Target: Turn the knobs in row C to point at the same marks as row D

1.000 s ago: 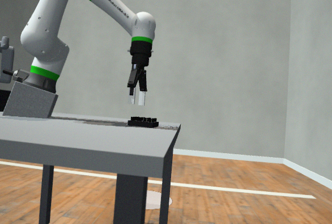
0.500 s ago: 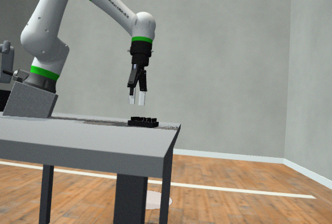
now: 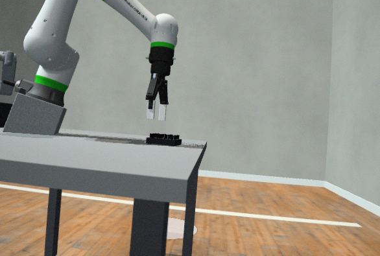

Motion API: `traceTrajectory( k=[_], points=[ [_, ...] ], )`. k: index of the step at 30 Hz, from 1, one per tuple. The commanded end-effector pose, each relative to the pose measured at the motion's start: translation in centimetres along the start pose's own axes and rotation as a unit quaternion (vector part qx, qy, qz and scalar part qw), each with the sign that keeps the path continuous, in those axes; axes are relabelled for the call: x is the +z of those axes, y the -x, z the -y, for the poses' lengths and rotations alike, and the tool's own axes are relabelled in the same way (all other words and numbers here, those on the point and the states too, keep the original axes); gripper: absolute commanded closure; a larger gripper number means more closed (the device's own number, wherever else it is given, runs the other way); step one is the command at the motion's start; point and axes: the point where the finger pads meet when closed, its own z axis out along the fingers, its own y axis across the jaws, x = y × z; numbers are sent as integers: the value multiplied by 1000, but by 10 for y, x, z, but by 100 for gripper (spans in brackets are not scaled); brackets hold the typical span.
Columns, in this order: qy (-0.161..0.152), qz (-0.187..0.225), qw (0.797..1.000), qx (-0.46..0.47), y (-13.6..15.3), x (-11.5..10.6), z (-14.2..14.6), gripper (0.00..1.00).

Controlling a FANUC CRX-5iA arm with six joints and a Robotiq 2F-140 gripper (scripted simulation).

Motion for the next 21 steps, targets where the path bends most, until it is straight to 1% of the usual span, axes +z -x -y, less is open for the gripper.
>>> traceTrajectory(
  k=[1, 12, 21],
  points=[
    [0, 0, 1000, 0, 0, 0, 0, 0],
    [0, 0, 1000, 0, 1, 0, 0, 0],
    [0, 1, 1000, 0, 11, 0, 0, 0]
  ],
)
